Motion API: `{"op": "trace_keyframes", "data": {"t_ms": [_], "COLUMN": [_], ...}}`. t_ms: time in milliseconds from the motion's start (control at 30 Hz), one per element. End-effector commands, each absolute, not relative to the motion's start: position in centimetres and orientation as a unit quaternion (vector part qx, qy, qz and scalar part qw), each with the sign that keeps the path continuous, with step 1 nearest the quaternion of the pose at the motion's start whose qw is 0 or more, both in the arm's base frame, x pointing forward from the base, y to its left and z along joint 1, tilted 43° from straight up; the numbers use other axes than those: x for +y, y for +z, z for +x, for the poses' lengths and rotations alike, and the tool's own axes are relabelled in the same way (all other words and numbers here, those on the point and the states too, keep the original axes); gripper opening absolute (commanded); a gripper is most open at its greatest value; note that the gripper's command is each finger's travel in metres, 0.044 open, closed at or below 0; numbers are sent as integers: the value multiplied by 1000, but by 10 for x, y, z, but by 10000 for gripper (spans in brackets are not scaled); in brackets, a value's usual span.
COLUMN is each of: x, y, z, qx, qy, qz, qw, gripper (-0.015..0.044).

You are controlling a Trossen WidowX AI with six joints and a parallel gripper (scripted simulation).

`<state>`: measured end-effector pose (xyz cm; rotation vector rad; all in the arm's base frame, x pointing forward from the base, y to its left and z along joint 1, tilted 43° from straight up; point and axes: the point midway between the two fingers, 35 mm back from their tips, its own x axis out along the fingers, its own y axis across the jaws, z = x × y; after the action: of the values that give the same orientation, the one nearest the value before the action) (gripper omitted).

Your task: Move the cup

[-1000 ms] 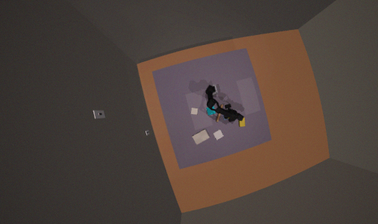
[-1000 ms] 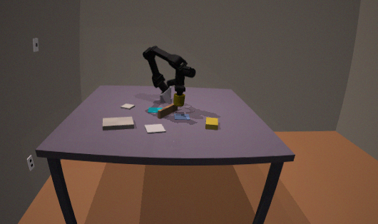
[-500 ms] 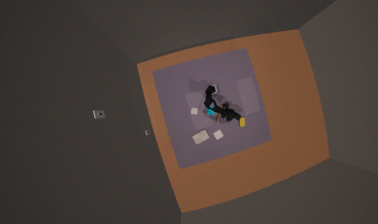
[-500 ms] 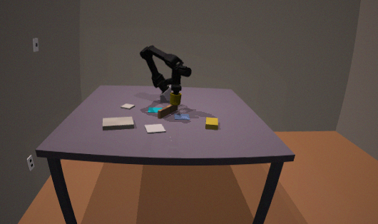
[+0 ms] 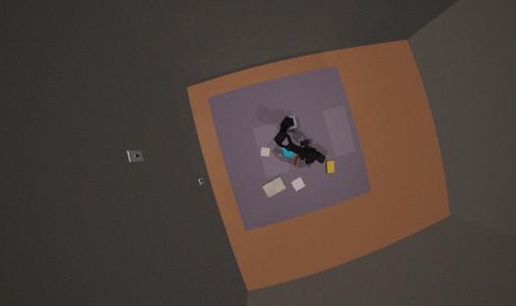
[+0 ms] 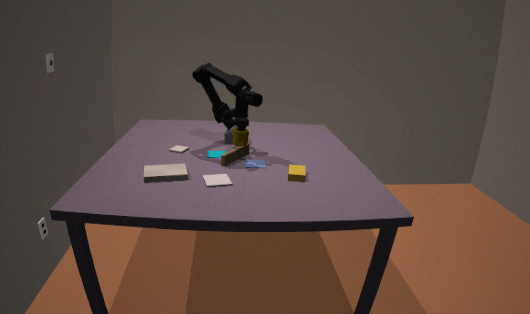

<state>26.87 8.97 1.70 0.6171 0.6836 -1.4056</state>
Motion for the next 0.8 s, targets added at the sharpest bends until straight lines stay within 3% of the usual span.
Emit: {"op": "trace_keyframes", "data": {"t_ms": [0,767], "x": [84,57], "y": [23,47], "z": [266,244], "qx": [301,301], "qy": [-621,-622], "qz": [274,273], "qw": [670,670], "gripper": [0,0]}}
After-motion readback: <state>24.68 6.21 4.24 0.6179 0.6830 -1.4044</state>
